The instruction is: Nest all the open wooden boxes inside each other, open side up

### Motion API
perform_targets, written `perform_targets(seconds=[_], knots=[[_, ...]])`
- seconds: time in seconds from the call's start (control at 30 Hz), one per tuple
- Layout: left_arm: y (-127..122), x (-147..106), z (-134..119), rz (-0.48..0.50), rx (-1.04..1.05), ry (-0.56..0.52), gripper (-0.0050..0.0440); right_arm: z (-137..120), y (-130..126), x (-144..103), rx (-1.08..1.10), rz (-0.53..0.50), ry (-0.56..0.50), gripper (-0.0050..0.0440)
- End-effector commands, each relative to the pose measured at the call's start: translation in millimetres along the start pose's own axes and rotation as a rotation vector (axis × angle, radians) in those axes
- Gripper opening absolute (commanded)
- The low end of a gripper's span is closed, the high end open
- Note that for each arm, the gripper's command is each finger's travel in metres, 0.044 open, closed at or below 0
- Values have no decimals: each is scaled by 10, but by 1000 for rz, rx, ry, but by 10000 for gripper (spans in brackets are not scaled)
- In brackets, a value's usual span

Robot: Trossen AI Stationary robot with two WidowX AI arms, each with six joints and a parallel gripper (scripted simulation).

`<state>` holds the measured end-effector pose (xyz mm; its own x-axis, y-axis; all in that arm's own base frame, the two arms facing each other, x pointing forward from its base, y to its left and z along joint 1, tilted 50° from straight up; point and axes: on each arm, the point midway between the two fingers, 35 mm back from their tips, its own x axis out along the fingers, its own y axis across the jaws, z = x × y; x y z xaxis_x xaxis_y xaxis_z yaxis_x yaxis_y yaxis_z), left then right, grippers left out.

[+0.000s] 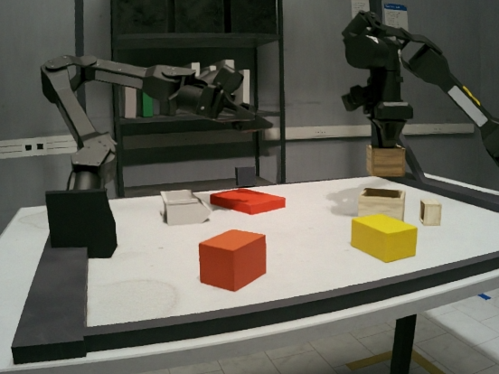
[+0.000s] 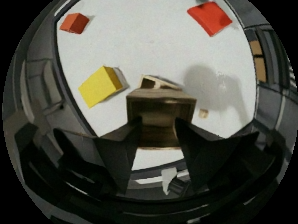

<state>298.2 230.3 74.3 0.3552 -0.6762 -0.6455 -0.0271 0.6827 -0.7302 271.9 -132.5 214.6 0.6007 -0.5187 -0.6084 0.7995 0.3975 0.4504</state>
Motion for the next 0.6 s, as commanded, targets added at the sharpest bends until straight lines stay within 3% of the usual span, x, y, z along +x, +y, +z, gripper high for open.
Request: perform_targets(seconds=[0.0, 0.13, 0.57], knots=[[-19, -64, 38, 16, 19, -13, 264, 42, 91, -147, 158, 55, -119, 400], [-19, -64, 38, 16, 19, -13, 264, 76, 135, -229, 245, 98, -160, 400], [0, -72, 47, 19, -10, -14, 264, 92, 151, -228, 244, 99, -160, 400]])
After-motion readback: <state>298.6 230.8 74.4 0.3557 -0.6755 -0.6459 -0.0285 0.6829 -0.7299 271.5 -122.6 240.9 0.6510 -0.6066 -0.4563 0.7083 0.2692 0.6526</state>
